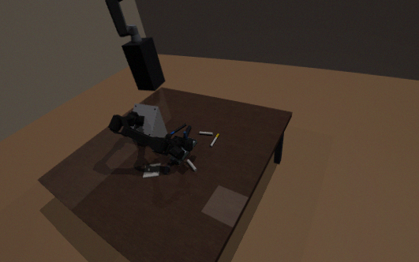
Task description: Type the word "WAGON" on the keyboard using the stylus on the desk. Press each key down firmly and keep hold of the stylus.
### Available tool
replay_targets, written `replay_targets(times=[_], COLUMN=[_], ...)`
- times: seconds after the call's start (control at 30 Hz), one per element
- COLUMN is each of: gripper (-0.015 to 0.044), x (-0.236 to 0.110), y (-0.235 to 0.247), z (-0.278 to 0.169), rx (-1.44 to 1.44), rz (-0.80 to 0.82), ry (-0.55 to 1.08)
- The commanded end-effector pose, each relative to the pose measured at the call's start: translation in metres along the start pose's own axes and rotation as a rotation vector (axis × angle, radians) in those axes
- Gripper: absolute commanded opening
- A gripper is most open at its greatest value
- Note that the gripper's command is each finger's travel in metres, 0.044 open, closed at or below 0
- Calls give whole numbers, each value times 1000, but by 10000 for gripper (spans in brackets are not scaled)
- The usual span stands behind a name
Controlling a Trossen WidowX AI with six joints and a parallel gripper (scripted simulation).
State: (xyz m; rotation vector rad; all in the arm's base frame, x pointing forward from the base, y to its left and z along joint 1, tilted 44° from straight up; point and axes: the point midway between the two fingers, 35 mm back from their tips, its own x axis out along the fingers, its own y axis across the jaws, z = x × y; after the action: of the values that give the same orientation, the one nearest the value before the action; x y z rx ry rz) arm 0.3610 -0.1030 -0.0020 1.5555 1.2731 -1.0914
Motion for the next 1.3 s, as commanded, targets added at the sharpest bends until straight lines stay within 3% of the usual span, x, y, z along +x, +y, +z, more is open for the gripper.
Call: replay_targets(times=[0.0,1.27], gripper=[81,81], x=[1,8], y=[1,1], z=[3,16], rx=[-3,-3], rz=[5,4], ry=[0,0])
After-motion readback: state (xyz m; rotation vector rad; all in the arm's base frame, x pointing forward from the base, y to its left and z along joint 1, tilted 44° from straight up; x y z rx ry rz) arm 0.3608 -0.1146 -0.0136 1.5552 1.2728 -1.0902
